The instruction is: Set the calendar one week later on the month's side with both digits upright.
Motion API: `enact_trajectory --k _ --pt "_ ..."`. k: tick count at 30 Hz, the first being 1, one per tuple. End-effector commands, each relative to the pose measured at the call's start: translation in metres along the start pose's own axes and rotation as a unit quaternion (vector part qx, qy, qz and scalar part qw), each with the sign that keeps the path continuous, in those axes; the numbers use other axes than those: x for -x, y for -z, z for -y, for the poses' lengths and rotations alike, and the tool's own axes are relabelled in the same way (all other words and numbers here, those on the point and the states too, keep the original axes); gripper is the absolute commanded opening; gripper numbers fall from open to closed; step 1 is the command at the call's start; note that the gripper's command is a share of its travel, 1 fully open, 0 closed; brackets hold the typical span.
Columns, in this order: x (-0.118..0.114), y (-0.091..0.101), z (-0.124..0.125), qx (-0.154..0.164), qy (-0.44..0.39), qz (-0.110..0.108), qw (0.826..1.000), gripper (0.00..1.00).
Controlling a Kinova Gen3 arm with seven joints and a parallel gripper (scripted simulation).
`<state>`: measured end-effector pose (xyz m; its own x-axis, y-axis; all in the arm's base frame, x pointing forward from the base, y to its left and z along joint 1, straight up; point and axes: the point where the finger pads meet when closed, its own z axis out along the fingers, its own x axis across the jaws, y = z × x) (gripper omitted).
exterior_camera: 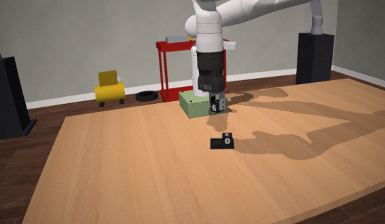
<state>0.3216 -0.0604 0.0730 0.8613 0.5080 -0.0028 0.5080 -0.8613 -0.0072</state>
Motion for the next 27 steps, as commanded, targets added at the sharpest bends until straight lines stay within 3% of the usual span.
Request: enact_trajectory --k 1,9,20,27 --pt "0.001 -0.001 -0.002 0.001 -0.038 0.003 0.999 0.57" --pt "-0.002 -0.001 -0.005 0.002 -0.135 0.002 0.991 0.57" --pt "-0.006 -0.001 -0.011 0.003 -0.275 0.001 0.961 0.57" --pt "-0.007 -0.001 -0.013 0.004 -0.321 0.0 0.947 0.57"
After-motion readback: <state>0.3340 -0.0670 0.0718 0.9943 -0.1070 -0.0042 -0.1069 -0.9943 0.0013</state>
